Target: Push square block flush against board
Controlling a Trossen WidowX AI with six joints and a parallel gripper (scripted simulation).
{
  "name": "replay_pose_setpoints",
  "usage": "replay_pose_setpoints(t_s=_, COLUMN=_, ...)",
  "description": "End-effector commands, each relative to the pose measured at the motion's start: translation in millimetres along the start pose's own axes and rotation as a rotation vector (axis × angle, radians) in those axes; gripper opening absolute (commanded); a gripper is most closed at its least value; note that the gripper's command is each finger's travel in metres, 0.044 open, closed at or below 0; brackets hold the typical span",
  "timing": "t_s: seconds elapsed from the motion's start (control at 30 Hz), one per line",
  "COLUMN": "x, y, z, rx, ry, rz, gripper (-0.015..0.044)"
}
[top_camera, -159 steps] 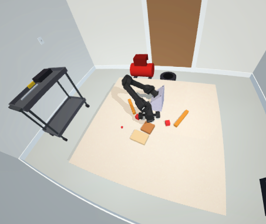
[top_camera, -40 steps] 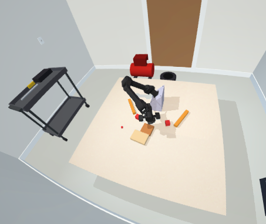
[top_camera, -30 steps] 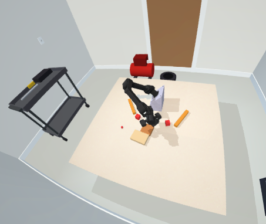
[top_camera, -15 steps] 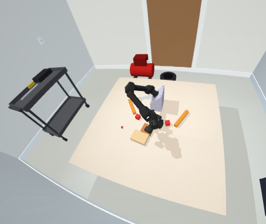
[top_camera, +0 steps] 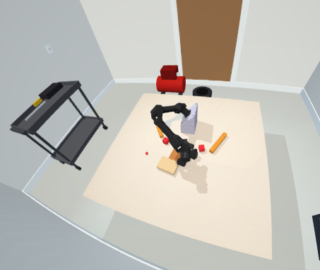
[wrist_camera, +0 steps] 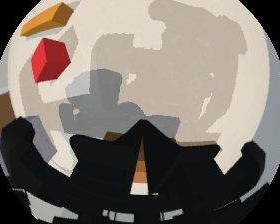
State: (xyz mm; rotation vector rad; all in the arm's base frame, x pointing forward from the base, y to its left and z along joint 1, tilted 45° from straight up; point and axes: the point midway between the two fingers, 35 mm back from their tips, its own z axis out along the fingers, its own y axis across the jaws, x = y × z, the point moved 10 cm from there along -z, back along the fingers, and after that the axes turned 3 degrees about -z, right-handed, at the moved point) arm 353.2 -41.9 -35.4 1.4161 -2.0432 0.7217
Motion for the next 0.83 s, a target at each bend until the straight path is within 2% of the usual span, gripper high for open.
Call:
replay_pose_setpoints(t_s=0.0, x=-3.1, y=1.5, z=1.2, rx=0.012, ry=0.001, rz=-0.017, gripper=0.0)
replay_pose_setpoints(t_s=0.57, x=22.4, y=2.0, z=1.4, rx=0.012, ry=0.002, rz=-0.017, gripper=0.0)
replay_pose_setpoints(t_s=0.8, x=15.5, y=1.4, z=1.3, rx=0.012, ry=0.001, rz=-0.017, gripper=0.0)
